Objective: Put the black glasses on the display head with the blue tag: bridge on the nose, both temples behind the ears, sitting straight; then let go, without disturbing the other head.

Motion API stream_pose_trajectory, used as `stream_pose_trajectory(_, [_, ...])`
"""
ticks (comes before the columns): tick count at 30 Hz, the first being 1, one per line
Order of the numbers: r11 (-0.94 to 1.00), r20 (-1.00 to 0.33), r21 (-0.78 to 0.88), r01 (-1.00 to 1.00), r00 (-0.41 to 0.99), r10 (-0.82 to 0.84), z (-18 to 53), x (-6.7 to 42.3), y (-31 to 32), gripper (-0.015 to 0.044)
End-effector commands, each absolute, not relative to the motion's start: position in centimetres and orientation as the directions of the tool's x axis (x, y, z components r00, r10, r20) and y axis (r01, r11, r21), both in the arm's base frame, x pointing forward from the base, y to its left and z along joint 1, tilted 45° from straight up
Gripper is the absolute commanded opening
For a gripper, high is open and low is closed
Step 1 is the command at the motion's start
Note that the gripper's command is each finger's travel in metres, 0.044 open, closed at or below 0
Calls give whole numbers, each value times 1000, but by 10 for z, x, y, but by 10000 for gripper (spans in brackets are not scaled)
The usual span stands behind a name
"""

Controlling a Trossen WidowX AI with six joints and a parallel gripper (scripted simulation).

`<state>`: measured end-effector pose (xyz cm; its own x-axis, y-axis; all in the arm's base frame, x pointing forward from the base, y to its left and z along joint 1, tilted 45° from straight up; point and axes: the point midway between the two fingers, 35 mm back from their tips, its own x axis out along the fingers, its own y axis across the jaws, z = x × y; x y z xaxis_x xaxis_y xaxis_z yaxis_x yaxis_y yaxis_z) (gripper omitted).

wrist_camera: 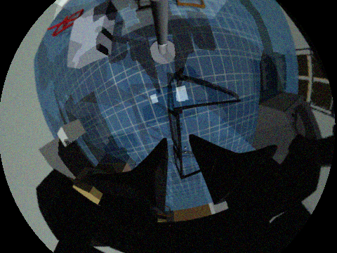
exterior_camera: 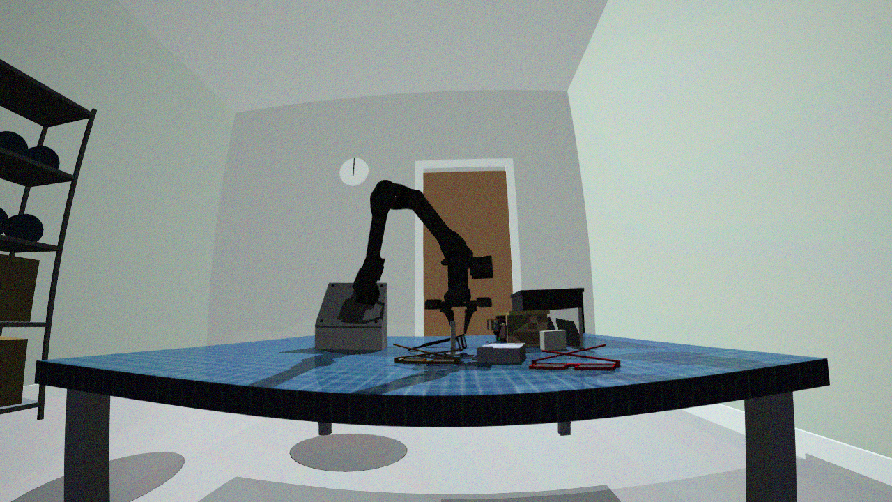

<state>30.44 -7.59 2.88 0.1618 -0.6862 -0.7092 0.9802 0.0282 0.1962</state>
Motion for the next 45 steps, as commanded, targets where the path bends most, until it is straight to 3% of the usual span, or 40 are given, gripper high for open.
stream_pose_trajectory(1, [28,-712,183,983,152,-686,22,303,-81,140])
stream_pose_trajectory(19, [29,-709,183,983,153,-688,6,305,-98,140])
stream_pose_trajectory(21, [28,-707,193,981,159,-690,9,306,-97,87])
stream_pose_trajectory(34, [28,-707,193,981,159,-690,9,306,-97,1])
stream_pose_trajectory(45, [27,-713,190,981,157,-684,25,306,-77,0])
